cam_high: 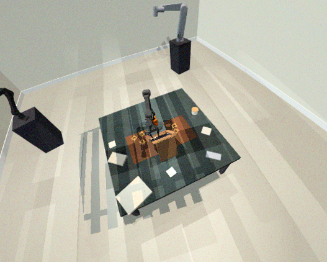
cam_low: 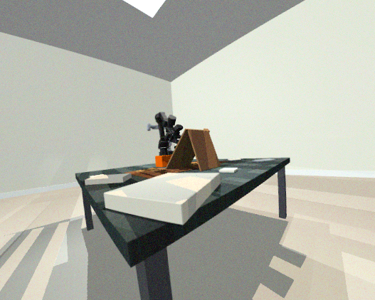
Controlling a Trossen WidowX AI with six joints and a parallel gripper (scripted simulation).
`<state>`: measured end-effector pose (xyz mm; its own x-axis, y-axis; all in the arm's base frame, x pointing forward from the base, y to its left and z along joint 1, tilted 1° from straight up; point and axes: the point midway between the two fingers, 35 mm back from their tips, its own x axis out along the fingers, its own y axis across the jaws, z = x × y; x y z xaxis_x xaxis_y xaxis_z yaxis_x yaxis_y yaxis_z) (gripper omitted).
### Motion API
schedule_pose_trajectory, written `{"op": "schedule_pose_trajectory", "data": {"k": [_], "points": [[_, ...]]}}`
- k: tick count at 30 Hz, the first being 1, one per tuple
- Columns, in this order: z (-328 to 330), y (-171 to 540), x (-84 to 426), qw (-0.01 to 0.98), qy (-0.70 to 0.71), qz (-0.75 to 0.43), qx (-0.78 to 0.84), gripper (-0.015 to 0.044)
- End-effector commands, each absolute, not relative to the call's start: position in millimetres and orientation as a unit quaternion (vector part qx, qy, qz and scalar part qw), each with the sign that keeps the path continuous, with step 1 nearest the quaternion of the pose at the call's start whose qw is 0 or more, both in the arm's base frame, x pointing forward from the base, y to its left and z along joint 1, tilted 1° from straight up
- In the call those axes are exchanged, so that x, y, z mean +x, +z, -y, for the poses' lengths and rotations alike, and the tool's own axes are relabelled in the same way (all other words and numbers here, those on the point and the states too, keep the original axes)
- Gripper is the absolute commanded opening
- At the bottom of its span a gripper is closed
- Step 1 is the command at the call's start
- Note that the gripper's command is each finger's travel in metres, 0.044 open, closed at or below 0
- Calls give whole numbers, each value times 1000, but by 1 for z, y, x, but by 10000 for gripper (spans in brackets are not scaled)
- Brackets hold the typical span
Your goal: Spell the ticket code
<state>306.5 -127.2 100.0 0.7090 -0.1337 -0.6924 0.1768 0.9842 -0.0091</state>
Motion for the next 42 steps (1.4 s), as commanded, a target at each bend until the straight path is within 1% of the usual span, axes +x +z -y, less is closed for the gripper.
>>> {"op": "schedule_pose_trajectory", "data": {"k": [1, 42], "points": [[126, 100, 307, 924, -86, -371, 30, 0], [103, 100, 311, 924, -86, -371, 31, 0]]}}
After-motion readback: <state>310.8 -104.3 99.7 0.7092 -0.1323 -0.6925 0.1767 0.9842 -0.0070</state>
